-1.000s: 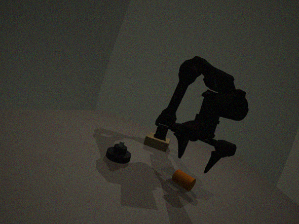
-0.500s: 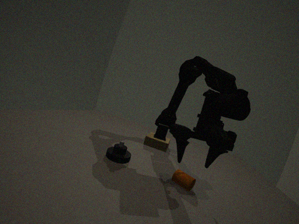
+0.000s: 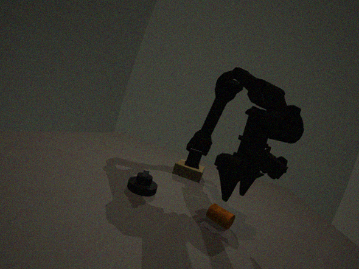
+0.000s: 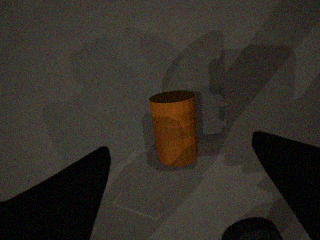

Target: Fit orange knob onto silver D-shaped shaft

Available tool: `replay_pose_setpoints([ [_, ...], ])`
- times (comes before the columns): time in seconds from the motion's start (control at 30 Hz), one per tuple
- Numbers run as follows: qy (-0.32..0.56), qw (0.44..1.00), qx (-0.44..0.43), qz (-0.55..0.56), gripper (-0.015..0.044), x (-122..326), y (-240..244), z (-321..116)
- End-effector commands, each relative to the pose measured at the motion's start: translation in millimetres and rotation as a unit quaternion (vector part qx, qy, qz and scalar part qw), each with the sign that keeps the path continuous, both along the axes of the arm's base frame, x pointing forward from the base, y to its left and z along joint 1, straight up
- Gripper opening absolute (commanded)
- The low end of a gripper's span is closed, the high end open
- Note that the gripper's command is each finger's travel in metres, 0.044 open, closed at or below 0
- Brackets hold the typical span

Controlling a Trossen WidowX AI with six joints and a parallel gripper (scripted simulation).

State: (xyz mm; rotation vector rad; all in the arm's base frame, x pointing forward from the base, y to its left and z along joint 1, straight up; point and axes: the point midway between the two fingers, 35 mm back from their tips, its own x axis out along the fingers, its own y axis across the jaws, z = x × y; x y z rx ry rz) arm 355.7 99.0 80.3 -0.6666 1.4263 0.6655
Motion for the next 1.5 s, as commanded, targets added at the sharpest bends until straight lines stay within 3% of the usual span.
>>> replay_pose_setpoints([
  [0.0, -0.001, 1.000, -0.001, 0.007, 0.0440, 1.2, 0.4, -11.1],
  [1.2, -0.001, 1.000, -0.001, 0.007, 0.0440, 3.2, 1.8, -68.8],
  [1.47, -0.001, 1.000, -0.001, 0.007, 0.0240, 3.2, 1.8, -68.8],
])
